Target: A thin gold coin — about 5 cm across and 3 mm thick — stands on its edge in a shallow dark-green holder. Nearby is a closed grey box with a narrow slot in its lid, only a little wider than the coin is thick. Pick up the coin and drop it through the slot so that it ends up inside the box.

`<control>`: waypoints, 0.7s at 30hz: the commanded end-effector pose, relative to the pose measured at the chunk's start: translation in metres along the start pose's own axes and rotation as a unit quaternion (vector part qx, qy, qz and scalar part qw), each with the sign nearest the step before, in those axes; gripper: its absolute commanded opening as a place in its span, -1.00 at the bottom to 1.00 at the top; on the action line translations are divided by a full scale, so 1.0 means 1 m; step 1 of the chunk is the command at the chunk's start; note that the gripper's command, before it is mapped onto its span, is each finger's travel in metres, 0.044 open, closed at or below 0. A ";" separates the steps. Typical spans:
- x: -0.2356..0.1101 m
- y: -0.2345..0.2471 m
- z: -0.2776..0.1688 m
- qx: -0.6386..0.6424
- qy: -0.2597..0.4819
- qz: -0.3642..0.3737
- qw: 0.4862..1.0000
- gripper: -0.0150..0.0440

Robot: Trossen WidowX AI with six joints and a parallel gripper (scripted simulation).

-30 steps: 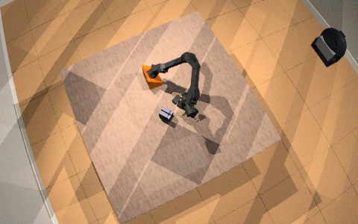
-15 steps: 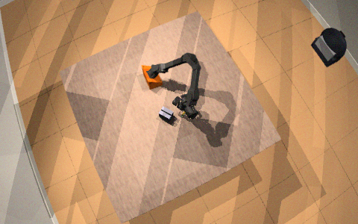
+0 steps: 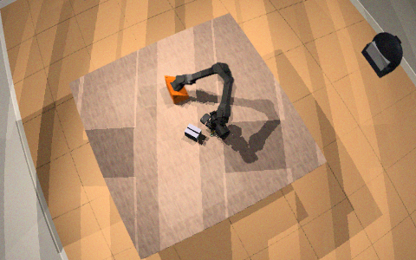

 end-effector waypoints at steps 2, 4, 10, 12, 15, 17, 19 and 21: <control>0.009 0.003 0.000 0.006 -0.002 0.001 1.000 0.05; 0.010 0.003 0.000 0.006 -0.002 0.001 1.000 0.05; 0.010 0.003 0.000 0.006 -0.002 0.001 1.000 -0.48; 0.010 0.003 0.000 0.006 -0.002 0.001 1.000 -0.49; 0.010 0.003 0.000 0.006 -0.002 0.001 1.000 -0.49; 0.010 0.003 0.000 0.006 -0.002 0.001 1.000 -0.49; 0.010 0.003 0.000 0.006 -0.002 0.001 1.000 -0.49; 0.008 0.002 -0.001 0.007 0.000 0.000 1.000 -0.49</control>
Point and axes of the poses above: the point midway between the two fingers, 35 mm back from their tips, its own x axis out along the fingers, its own y axis across the jaws, z = x × y, the point moved 9 cm from there along -x, back along the fingers, and after that the axes turned 12 degrees about -x, right-handed, at the moved point
